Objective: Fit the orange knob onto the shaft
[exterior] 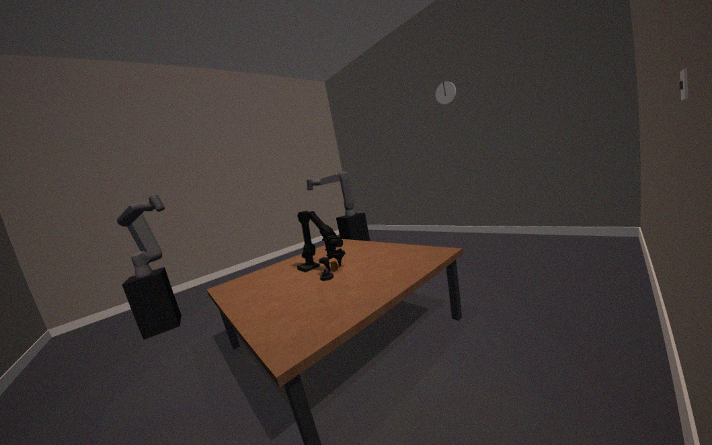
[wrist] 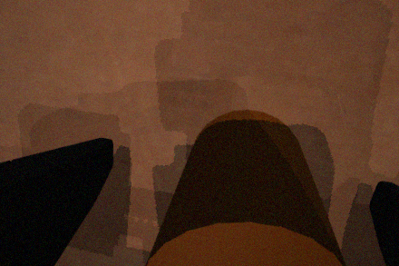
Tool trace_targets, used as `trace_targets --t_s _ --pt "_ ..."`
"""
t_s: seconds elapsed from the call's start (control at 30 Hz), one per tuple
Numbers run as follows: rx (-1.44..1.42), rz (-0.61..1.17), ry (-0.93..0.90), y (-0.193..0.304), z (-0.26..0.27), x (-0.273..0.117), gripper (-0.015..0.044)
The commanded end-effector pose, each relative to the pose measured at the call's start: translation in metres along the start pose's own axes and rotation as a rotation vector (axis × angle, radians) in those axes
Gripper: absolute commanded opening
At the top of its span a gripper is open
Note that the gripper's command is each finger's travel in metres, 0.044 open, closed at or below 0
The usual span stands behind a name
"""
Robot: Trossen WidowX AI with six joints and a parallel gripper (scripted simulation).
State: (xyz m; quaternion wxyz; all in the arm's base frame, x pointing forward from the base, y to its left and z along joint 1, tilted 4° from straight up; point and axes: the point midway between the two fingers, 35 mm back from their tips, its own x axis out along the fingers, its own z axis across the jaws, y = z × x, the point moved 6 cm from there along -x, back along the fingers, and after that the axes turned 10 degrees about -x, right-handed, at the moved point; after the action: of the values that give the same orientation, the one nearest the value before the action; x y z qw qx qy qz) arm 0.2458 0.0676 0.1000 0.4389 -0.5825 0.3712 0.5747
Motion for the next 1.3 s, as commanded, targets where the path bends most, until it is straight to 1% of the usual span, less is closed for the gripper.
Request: trace_targets --t_s 0.0,0.27,0.47,0.57,0.63,0.97,1.27 --pt "0.004 0.009 0.005 0.002 0.0 0.004 0.0387" --pt "0.004 0.009 0.005 0.002 0.0 0.004 0.0177" --pt "0.004 0.009 0.005 0.002 0.0 0.004 0.0138" --pt "0.004 0.009 0.005 0.001 0.0 0.001 0.0059" --pt "0.004 0.009 0.005 -0.002 0.0 -0.008 0.0006" --pt "0.003 0.008 0.005 -0.01 0.003 -0.061 0.0" --pt "0.003 0.008 0.005 -0.007 0.006 -0.111 0.0"
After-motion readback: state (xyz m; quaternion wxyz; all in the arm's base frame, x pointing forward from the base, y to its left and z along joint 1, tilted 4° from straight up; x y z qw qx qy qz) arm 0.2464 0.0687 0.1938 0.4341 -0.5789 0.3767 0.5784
